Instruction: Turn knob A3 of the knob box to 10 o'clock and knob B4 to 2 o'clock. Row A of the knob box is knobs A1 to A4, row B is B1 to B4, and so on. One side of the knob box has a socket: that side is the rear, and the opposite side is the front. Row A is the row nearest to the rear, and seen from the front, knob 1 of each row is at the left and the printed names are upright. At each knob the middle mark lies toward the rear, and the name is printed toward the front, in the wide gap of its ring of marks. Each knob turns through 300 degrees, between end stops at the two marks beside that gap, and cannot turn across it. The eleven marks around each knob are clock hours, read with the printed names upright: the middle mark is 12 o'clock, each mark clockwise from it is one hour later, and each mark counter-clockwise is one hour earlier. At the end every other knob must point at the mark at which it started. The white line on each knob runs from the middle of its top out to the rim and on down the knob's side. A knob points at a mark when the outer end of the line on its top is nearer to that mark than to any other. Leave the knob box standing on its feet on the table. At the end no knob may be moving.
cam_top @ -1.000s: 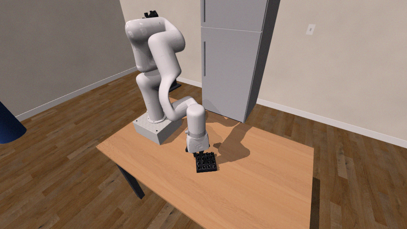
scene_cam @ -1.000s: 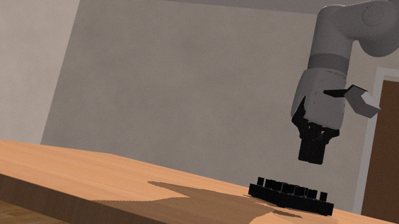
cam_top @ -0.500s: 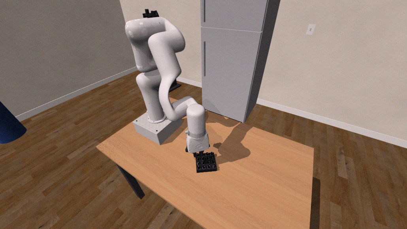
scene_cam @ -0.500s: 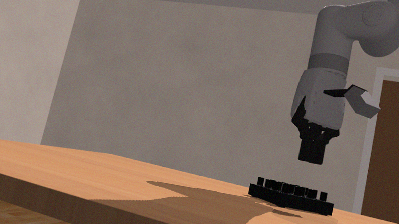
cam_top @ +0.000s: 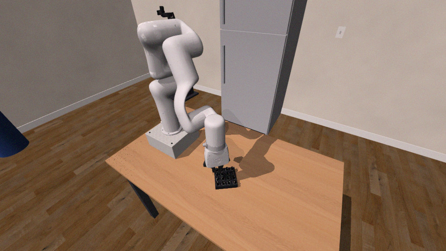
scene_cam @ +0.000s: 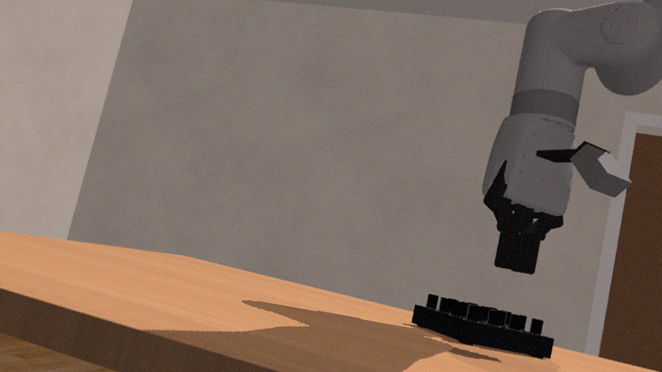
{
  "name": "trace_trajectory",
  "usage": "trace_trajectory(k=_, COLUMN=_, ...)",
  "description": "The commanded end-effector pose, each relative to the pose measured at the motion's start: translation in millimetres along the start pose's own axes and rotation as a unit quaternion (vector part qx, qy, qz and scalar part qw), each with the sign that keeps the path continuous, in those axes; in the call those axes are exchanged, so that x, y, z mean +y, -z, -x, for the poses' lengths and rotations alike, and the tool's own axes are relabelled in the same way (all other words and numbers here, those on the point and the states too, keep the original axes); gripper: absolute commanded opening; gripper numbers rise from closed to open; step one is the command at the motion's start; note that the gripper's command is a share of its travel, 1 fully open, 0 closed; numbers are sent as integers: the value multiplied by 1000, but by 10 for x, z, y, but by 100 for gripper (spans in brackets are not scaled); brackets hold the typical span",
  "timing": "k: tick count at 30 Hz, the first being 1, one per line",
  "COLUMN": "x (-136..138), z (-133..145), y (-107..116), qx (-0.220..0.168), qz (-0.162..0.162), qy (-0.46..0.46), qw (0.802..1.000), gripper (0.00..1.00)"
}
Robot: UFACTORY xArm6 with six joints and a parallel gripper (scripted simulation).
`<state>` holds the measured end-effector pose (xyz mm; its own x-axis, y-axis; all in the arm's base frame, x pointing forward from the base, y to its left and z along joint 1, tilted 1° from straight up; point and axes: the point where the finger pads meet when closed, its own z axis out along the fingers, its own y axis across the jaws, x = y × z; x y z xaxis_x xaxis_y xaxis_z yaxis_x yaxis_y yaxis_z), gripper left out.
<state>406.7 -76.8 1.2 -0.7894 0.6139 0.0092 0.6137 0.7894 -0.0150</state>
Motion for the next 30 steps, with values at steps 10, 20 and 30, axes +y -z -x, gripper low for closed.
trace_trajectory(k=10, x=5, z=14, y=-60, qx=-1, qz=1, qy=0, qw=1000, gripper=19)
trace_trajectory(k=20, x=2, z=15, y=-186, qx=-1, qz=1, qy=0, qw=1000, gripper=19)
trace_trajectory(k=30, x=0, z=17, y=-292, qx=-1, qz=1, qy=0, qw=1000, gripper=19)
